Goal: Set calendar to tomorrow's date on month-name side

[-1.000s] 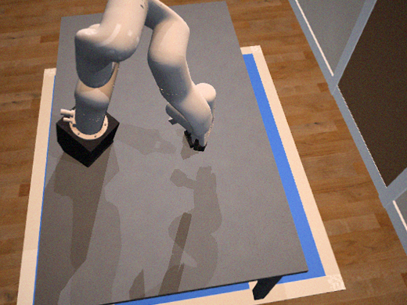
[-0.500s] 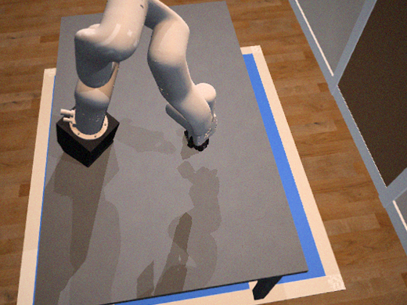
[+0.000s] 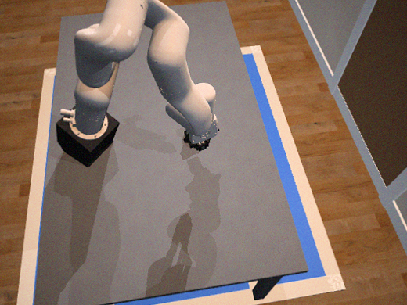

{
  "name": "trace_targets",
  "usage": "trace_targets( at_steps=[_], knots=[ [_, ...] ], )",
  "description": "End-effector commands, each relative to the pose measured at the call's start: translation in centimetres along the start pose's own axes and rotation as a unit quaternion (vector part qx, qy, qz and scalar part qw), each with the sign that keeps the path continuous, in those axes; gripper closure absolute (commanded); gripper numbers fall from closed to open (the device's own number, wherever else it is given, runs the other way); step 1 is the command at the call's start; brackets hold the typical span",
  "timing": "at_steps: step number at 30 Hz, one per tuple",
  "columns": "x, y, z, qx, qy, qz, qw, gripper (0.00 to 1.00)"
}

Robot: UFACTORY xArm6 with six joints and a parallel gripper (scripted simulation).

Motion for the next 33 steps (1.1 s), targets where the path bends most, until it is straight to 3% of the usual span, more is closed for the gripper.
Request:
trace_targets(
  at_steps=[1, 22, 33],
  knots=[
    [0.1, 0.0, 0.1, -0.028, 0.01, -0.014, 0.999, 0.71],
    [-0.2, 0.0, 0.1, -0.032, 0.01, -0.014, 0.999, 0.71],
    [-3.7, 0.1, 0.1, -0.032, 0.01, -0.014, 0.999, 0.71]
  ],
)
Point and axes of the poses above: the point where the finger pads meet when closed, its own x axis back along the fingers, its own z axis across the jaws, y = z × x, the point moved 2 cm from there along x, back along the fingers, and after that the axes turned 7 degrees about -x, right-handed, at the moved point
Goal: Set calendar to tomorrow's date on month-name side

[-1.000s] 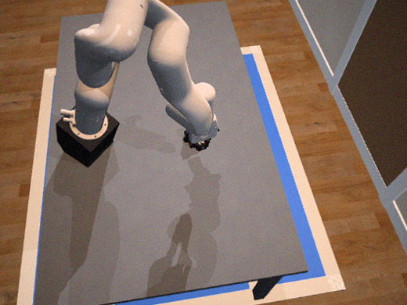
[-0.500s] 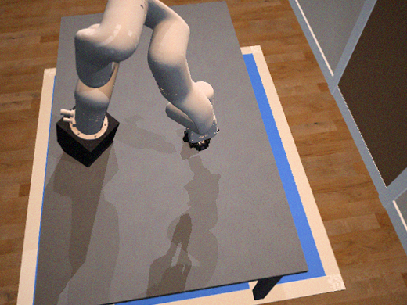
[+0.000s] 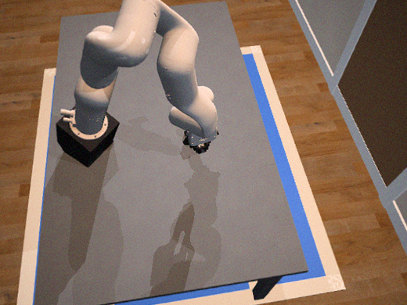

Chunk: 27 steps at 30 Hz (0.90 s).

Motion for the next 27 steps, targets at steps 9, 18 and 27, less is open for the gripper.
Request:
trace_targets(
  at_steps=[9, 18, 27],
  knots=[
    [-5.1, 0.0, 0.2, 0.0, 0.005, -0.003, 1.0, 0.71],
    [-7.6, 0.0, 0.2, 0.0, 0.005, -0.003, 1.0, 0.71],
    [-7.7, 0.0, 0.2, 0.0, 0.005, -0.003, 1.0, 0.71]
  ],
)
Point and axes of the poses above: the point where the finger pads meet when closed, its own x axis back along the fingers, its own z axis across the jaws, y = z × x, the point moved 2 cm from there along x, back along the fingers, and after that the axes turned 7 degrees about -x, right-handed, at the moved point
